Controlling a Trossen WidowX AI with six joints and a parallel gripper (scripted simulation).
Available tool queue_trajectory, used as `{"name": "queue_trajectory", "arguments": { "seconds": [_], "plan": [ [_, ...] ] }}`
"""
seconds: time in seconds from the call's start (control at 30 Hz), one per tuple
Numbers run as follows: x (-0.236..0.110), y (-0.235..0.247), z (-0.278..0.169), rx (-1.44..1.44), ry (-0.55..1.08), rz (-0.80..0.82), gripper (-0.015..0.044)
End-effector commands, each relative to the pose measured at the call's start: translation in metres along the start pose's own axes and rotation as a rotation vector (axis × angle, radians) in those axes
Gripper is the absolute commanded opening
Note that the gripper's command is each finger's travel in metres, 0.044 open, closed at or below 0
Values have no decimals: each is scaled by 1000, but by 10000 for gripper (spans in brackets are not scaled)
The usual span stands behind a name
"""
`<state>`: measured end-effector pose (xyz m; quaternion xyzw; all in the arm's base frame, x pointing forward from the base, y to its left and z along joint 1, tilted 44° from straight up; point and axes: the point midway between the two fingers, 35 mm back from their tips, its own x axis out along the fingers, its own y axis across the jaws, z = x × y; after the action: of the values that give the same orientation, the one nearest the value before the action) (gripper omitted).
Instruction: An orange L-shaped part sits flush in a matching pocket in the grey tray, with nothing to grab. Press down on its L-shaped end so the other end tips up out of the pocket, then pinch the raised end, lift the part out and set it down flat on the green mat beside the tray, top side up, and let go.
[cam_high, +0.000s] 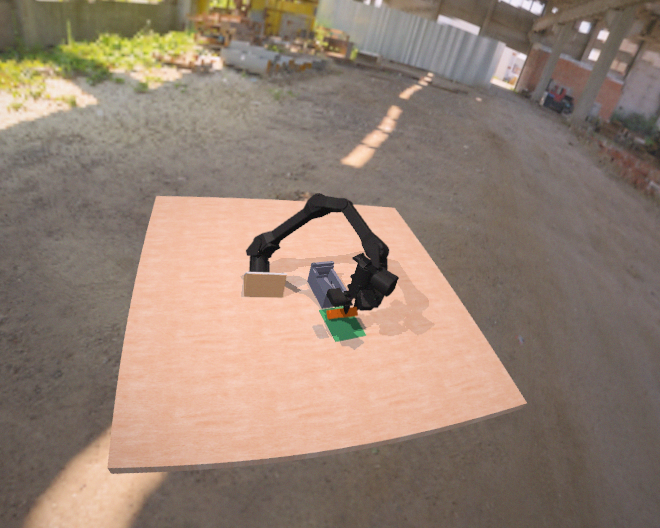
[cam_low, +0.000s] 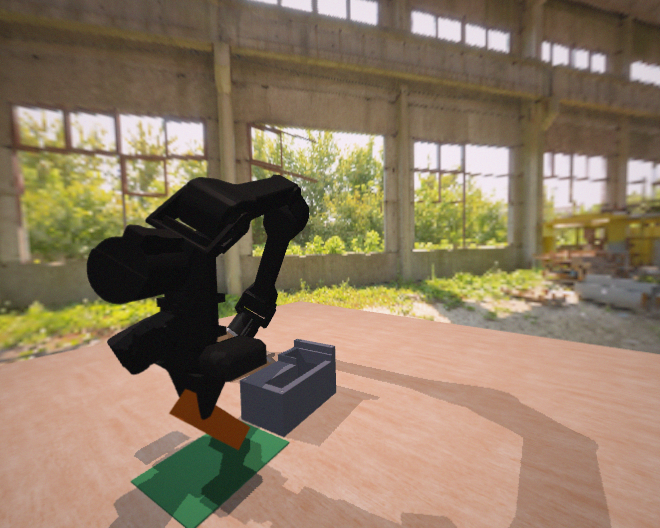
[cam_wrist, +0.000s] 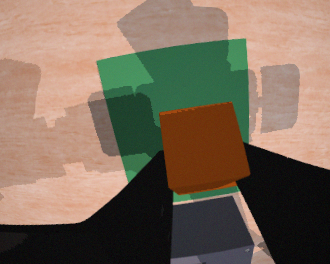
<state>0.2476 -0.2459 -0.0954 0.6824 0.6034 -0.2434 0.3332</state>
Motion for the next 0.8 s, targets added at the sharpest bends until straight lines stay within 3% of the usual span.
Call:
{"name": "queue_trajectory", "arguments": {
  "seconds": [0.0, 0.23, 0.4, 0.77],
  "plan": [
    [0, 0, 0, 0, 0, 0, 210],
    [-36, 2, 3, 29, -2, 8, 394],
    [-84, 0, 0, 69, -2, 19, 400],
    [-84, 1, 1, 68, -16, 34, 400]
  ]
}}
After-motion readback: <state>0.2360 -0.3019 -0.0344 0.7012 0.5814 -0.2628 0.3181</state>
